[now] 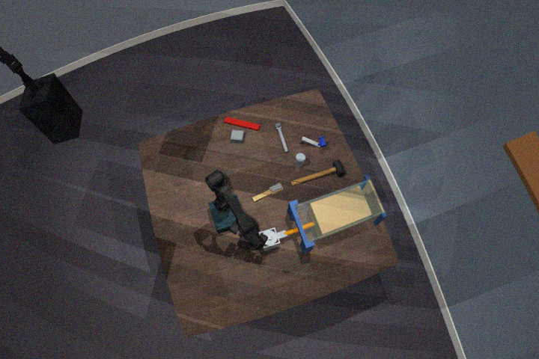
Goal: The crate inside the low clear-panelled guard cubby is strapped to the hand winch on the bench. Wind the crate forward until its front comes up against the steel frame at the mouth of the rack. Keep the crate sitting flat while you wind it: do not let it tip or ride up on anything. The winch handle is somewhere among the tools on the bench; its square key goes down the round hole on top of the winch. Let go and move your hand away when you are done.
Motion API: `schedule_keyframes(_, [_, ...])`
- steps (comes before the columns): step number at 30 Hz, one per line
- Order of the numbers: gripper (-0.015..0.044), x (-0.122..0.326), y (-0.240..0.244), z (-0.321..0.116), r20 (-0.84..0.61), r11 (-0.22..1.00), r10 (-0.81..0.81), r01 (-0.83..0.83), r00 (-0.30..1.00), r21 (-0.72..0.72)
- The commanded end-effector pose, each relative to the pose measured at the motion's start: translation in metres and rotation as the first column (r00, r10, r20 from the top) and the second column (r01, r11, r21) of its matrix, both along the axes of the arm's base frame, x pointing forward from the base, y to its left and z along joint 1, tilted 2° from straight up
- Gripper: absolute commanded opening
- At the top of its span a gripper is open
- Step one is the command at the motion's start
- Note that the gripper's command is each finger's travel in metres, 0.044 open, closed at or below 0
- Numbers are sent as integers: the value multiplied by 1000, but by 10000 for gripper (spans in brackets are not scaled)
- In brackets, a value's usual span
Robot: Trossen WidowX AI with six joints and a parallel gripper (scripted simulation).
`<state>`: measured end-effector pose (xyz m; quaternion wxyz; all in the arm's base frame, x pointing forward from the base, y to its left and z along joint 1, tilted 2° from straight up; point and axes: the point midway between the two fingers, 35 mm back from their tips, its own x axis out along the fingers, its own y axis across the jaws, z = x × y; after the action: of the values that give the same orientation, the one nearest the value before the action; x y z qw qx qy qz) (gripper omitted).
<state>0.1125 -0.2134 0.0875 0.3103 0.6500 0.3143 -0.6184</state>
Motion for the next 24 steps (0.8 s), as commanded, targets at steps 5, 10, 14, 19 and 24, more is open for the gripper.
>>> schedule_keyframes(5, [0,2,-25,0,0,999,-9,9,1000,-43])
schedule_keyframes(10, [0,3,-31,0,0,999,-9,9,1000,-44])
schedule_keyframes(14, [0,4,-35,1,0,999,-9,9,1000,-44])
schedule_keyframes(19, [0,5,-41,1,0,999,-9,9,1000,-45])
schedule_keyframes(24, [0,11,-54,2,1,999,-9,9,1000,-46])
